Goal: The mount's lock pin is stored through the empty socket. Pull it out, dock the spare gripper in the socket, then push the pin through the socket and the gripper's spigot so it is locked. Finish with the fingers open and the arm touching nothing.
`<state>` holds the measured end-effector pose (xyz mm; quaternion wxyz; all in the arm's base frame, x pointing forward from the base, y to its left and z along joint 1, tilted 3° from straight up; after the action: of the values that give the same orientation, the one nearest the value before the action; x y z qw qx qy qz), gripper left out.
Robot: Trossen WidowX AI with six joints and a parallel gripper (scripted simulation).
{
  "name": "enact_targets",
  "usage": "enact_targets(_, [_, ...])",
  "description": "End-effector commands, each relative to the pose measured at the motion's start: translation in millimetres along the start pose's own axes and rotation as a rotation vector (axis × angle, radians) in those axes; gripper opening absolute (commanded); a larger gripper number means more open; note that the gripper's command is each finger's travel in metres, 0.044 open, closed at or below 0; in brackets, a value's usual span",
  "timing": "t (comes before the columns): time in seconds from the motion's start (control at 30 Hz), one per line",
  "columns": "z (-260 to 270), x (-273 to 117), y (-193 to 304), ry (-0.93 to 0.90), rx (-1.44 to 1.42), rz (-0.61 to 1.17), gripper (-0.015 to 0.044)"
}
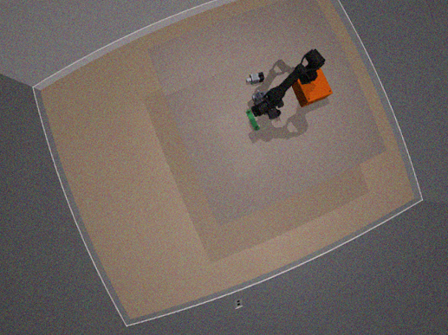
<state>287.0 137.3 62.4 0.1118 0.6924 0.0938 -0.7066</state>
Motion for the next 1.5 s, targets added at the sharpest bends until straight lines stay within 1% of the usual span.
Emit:
enact_targets(0.0, [0, 1, 0, 0.001, -0.004, 0.003, 0.0000])
enact_targets(0.17, [0, 0, 1, 0.001, -0.002, -0.007, 0.0000])
enact_targets(0.57, [-1, -9, 10, 0.018, 0.030, -0.160, 0.0000])
enact_targets(1.47, [-4, -14, -8, 0.027, 0.027, -0.168, 0.0000])
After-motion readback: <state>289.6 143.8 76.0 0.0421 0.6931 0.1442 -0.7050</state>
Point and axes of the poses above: the point midway between the two fingers, 35 mm back from their tips, its own x axis out along the fingers, its own z axis across the jaws, y = z × x, the point moved 10 cm from there along -x, back along the fingers, and after that the axes turned 7 degrees about -x, right-handed, at the moved point
